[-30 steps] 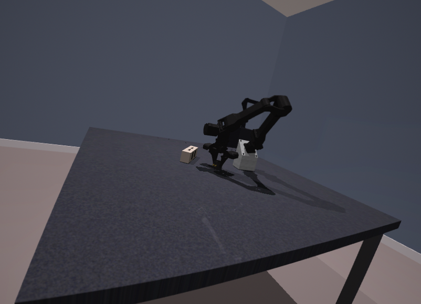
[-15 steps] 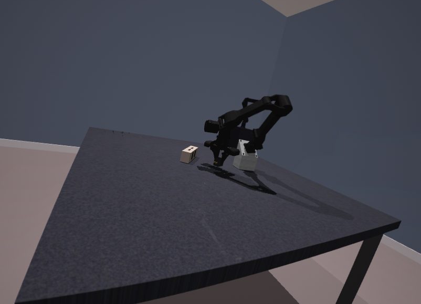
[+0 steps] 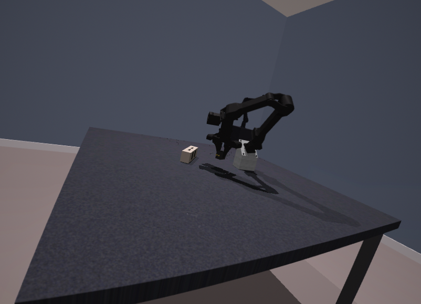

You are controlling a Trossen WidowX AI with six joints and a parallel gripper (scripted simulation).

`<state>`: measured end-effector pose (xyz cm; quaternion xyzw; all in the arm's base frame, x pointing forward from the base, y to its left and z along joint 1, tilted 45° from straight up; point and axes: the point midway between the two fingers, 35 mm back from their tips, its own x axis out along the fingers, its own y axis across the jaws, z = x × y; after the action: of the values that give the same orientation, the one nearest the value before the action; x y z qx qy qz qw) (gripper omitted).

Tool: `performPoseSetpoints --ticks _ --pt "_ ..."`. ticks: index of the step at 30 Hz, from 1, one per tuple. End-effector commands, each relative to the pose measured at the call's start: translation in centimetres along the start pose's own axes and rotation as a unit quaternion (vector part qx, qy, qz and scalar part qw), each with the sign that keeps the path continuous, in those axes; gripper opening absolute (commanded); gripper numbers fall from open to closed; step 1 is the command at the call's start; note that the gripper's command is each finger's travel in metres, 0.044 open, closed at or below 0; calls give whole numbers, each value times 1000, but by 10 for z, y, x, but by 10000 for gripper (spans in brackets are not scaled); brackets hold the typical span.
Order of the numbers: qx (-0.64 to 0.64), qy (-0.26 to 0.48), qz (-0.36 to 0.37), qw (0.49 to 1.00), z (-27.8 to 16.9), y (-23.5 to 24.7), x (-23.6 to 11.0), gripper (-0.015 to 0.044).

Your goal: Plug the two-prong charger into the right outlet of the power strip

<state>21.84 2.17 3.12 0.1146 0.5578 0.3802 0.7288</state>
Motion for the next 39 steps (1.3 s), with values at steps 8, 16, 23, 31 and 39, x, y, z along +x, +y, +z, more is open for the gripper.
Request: performPoseSetpoints --ticks 8,16,23,31,39 --pt "80 0 1 997 -3 -14 4 0" --pt "150 -1 5 989 -6 -25 10 0" --pt "210 -2 9 978 -10 -34 15 0" --pt "277 -2 13 961 -15 -44 21 0" --pt "344 -2 18 939 -21 -54 28 0"
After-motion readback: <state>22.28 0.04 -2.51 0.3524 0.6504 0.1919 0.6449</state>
